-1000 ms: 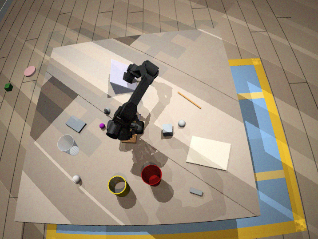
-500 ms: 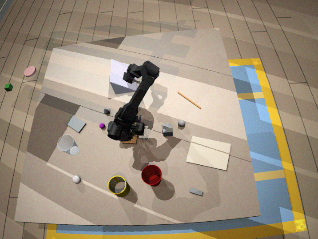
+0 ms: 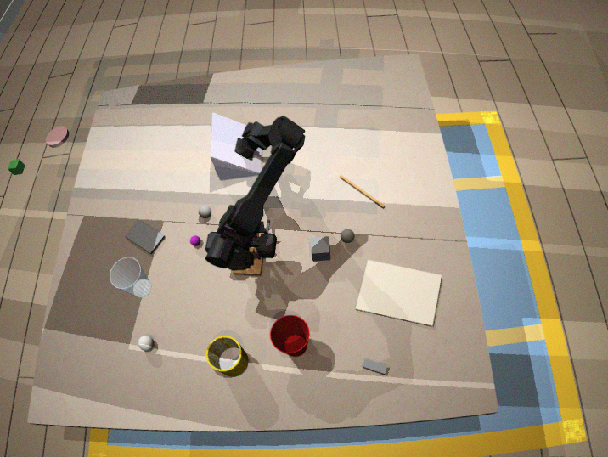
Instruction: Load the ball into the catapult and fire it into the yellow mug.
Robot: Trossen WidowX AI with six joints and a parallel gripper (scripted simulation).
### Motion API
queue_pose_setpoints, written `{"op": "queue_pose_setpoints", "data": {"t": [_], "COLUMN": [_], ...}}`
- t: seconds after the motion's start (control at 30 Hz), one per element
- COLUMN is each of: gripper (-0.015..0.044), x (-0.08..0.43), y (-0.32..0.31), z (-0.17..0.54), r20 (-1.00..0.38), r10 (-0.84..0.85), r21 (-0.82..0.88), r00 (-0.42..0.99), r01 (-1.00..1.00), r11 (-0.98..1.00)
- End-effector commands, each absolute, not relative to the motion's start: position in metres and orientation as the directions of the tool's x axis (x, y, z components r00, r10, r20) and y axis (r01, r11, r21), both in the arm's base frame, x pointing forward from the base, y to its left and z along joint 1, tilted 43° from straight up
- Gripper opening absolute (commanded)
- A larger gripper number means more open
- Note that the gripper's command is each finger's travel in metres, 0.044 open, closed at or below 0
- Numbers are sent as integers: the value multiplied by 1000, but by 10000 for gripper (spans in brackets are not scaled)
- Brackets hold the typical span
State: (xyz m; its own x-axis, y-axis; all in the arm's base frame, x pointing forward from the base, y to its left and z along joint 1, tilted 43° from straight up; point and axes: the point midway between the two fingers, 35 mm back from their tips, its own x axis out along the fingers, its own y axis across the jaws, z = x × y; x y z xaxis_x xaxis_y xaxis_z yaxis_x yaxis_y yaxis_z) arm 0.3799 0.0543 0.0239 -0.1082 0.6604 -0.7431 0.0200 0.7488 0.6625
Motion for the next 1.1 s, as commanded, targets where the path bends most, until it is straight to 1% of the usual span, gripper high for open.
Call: {"op": "queue_pose_setpoints", "data": {"t": [0.0,0.23,0.47,0.63,0.73,0.77,0.9,0.93,1.07], "gripper": [440,440,440,440,440,414,309,300,300], "x": [385,390,391,392,392,392,383,379,358], "y": [42,-11,-4,-39,-40,-34,-60,-67,-87], "z": [36,95,87,124,126,112,58,41,-12], "r20": [-746,-746,-747,-766,-767,-759,-762,-762,-759], "r10": [658,657,658,642,642,650,646,645,647], "r21": [660,659,659,641,640,648,645,646,650], "r00": [-105,-107,-94,-1,3,-24,-44,-50,-73], "r01": [16,19,24,69,71,62,20,7,-38], "r11": [751,752,752,765,765,759,764,764,759]}}
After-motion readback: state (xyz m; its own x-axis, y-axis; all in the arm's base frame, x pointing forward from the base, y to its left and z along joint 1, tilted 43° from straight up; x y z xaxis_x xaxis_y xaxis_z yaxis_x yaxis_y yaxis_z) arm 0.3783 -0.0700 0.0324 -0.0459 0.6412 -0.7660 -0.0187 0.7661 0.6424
